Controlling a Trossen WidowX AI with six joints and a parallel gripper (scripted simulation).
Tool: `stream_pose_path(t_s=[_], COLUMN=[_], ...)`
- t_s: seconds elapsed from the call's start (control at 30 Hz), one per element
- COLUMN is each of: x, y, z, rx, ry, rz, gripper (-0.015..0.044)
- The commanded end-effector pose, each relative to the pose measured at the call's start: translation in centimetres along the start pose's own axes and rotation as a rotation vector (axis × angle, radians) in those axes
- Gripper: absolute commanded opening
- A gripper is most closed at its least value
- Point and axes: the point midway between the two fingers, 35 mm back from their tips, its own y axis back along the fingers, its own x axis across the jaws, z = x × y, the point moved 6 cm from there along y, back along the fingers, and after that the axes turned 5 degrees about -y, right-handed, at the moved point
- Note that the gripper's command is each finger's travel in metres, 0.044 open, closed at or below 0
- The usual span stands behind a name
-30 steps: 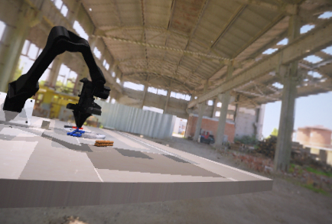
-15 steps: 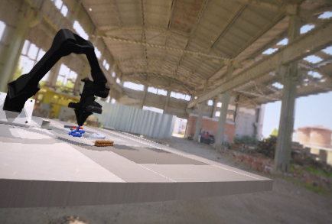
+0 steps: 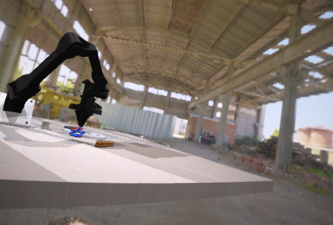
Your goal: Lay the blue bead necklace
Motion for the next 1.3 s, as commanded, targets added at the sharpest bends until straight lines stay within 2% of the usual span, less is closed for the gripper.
stream_pose_path(t_s=[0.0,0.3,0.73,1.27], x=[0.1,0.1,0.1,0.1], y=[-0.6,-2.0,-2.0,-0.9], z=[0.0,0.0,0.0,0.1], rx=[0.003,0.003,0.003,-0.004], ry=[0.002,0.002,0.002,-0.002], rz=[0.001,0.001,0.001,0.002], gripper=[0.0000,0.0000,0.0000,0.0420])
